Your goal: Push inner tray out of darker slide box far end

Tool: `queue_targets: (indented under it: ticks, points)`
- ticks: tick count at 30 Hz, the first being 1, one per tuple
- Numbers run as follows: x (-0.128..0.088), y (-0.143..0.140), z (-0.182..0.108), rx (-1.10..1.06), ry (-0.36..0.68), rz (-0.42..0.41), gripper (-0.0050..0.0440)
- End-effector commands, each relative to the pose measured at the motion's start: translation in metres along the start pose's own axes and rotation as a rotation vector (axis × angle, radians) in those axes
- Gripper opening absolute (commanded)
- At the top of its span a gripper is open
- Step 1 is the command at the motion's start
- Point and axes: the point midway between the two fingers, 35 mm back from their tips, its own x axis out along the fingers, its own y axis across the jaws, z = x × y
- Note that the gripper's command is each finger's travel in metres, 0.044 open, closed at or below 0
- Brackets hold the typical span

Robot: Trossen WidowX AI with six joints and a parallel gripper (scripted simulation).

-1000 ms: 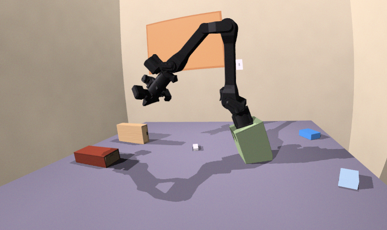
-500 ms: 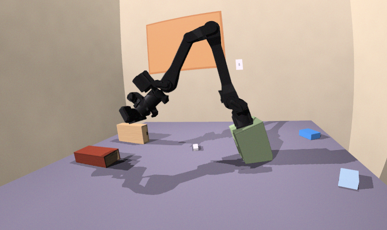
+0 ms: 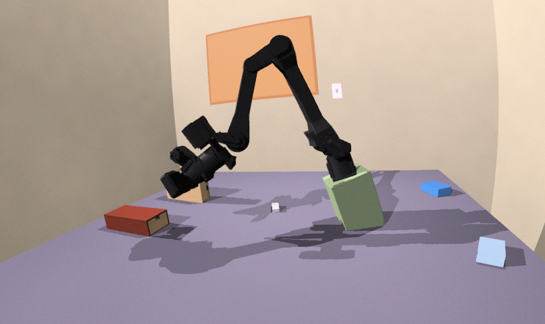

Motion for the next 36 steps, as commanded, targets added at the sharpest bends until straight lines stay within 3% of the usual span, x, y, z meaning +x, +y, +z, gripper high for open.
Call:
queue_targets:
  ticks: [1,33,36]
  points:
    - [0.002,0.005,0.004,-0.005,-0.024,0.003,-0.0050]
    - [0.000,0.004,0.009,0.004,-0.034,0.006,-0.0050]
    - [0.008,-0.010,0.005,-0.001,-0.021,-0.003,-0.0050]
